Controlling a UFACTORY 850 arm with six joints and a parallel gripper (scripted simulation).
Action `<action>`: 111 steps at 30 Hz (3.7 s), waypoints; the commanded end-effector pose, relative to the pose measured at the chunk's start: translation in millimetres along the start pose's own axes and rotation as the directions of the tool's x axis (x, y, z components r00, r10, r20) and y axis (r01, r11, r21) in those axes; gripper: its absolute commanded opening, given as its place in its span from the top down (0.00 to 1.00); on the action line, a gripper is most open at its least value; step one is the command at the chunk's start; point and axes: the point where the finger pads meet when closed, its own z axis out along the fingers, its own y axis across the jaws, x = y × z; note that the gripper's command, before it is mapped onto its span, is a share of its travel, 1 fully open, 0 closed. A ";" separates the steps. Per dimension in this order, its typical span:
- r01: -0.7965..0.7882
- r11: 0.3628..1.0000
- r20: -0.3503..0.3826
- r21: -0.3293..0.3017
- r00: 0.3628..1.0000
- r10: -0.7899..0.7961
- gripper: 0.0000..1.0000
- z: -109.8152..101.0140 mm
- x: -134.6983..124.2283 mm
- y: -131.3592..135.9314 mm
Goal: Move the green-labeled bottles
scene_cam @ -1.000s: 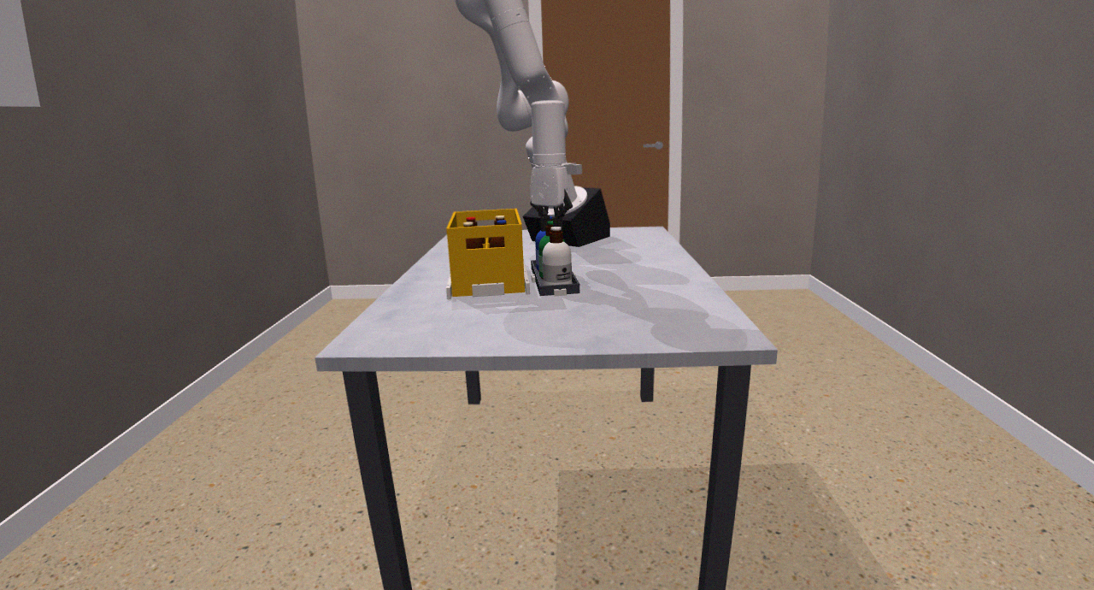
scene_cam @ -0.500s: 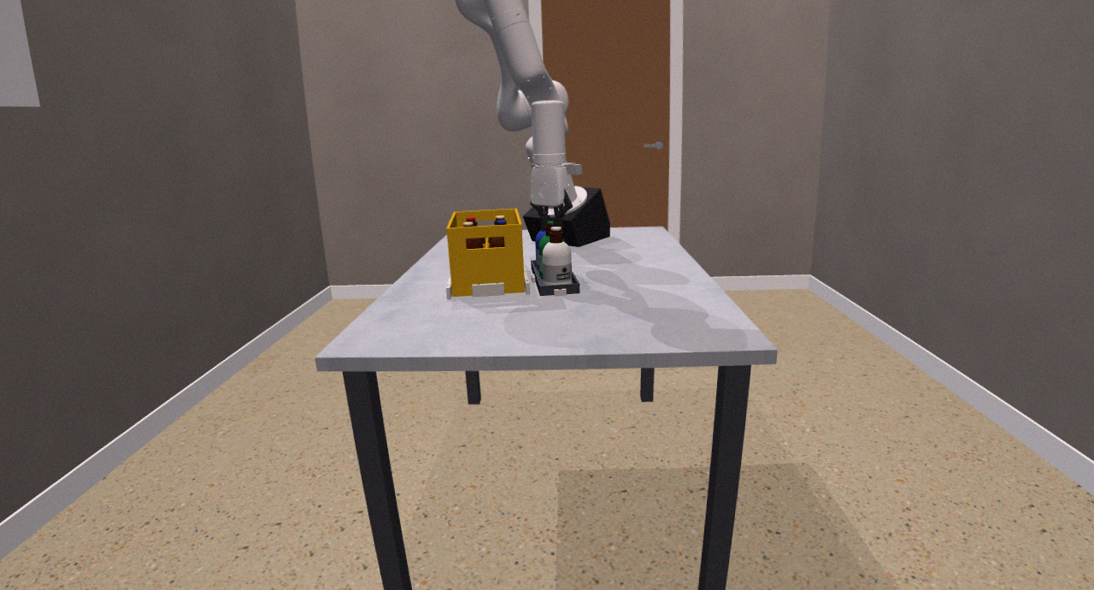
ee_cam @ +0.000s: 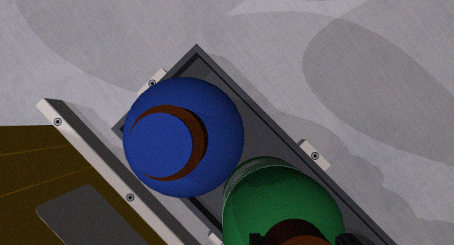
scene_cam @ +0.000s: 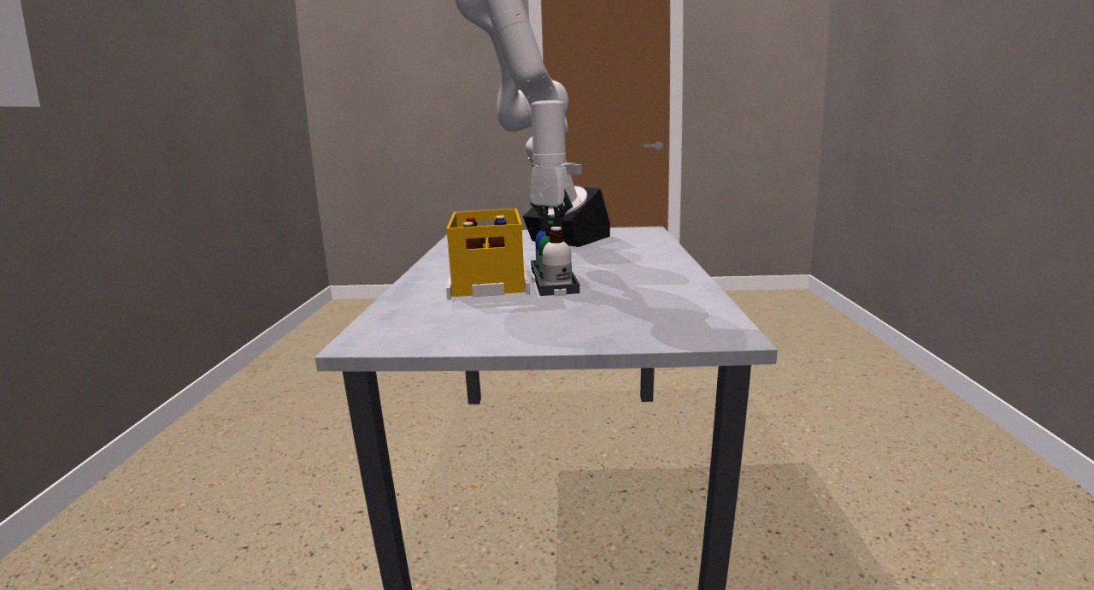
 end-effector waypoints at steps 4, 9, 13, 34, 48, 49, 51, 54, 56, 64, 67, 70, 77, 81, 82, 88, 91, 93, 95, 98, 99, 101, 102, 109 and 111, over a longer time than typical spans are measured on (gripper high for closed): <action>0.000 1.000 0.001 -0.001 1.000 0.000 1.00 -0.3 -0.4 0.4; 0.000 1.000 0.001 -0.001 1.000 0.000 1.00 -0.3 -0.4 0.4; 0.000 1.000 0.001 -0.001 1.000 0.000 1.00 -0.3 -0.4 0.4; 0.000 1.000 0.001 -0.001 1.000 0.000 1.00 -0.9 -0.4 0.4; 0.000 1.000 0.001 -0.001 1.000 0.000 1.00 -2.1 -0.4 0.4; 0.000 1.000 0.001 -0.001 1.000 0.000 1.00 -2.3 -0.4 0.4; 0.000 1.000 0.001 -0.001 1.000 0.000 1.00 -2.6 -0.4 0.4; 0.000 1.000 0.001 -0.001 1.000 0.000 1.00 -3.1 -0.4 0.4; 0.000 1.000 0.001 -0.001 1.000 0.000 1.00 -3.5 -0.4 0.4; 0.000 1.000 0.001 -0.001 1.000 0.000 1.00 -4.9 -0.4 0.4; 0.000 1.000 0.001 -0.001 1.000 0.000 1.00 -5.7 -0.4 0.4; 0.000 1.000 0.001 -0.001 1.000 0.000 1.00 -6.5 -0.4 0.4; 0.000 1.000 0.001 -0.001 1.000 0.000 1.00 -8.9 -0.5 0.5; 0.000 1.000 0.001 -0.001 1.000 0.000 1.00 -9.6 -0.5 0.5; 0.000 1.000 0.001 -0.001 1.000 0.000 1.00 -10.0 -0.5 0.5; 0.000 1.000 0.001 -0.001 1.000 0.000 1.00 -12.6 -0.5 0.5; 0.000 1.000 0.001 -0.001 1.000 0.000 1.00 -13.9 -0.5 0.5; 0.000 1.000 0.001 -0.001 1.000 0.000 1.00 -14.9 -0.5 0.5; 0.000 1.000 0.001 -0.001 1.000 0.000 1.00 -15.9 -0.5 0.5; 0.000 1.000 0.001 -0.001 1.000 0.000 1.00 -16.4 -0.5 0.5; 0.000 1.000 0.001 -0.001 1.000 0.000 1.00 -16.9 -0.5 0.5; 0.000 1.000 0.001 -0.001 1.000 0.000 1.00 -18.0 -0.5 0.5; 0.000 1.000 0.001 -0.001 1.000 0.000 1.00 -18.6 -0.5 0.5; 0.000 1.000 0.001 -0.001 1.000 0.000 1.00 -22.7 -0.6 0.6; 0.000 1.000 0.001 -0.001 1.000 0.000 1.00 -24.0 -0.6 0.6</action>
